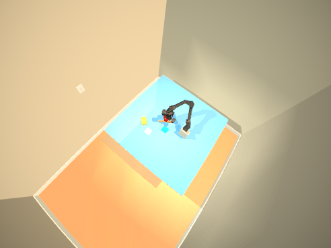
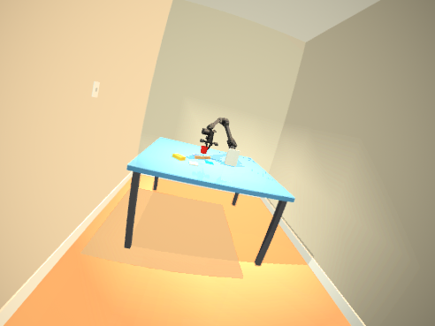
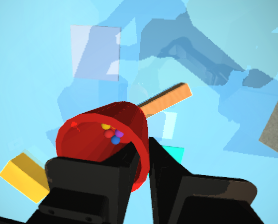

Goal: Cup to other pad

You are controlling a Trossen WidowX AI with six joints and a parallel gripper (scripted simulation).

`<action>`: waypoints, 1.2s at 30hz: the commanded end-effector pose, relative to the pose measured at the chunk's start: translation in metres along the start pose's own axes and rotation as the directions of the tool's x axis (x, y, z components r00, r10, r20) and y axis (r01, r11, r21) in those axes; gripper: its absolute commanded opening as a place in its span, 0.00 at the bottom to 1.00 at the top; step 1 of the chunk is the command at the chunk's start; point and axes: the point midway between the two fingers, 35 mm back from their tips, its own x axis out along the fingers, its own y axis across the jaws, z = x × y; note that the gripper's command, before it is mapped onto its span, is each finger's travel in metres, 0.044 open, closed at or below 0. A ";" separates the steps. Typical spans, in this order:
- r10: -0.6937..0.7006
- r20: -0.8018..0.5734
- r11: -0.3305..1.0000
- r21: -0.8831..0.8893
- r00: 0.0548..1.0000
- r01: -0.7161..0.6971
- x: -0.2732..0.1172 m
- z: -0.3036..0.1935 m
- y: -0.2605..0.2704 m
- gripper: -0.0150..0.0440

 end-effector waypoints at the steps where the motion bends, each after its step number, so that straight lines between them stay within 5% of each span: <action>1: -0.003 -0.003 1.000 -0.002 1.000 0.003 0.000 -0.010 -0.007 0.25; 36: -0.004 -0.009 1.000 -0.003 1.000 0.004 -0.003 -0.080 -0.055 0.25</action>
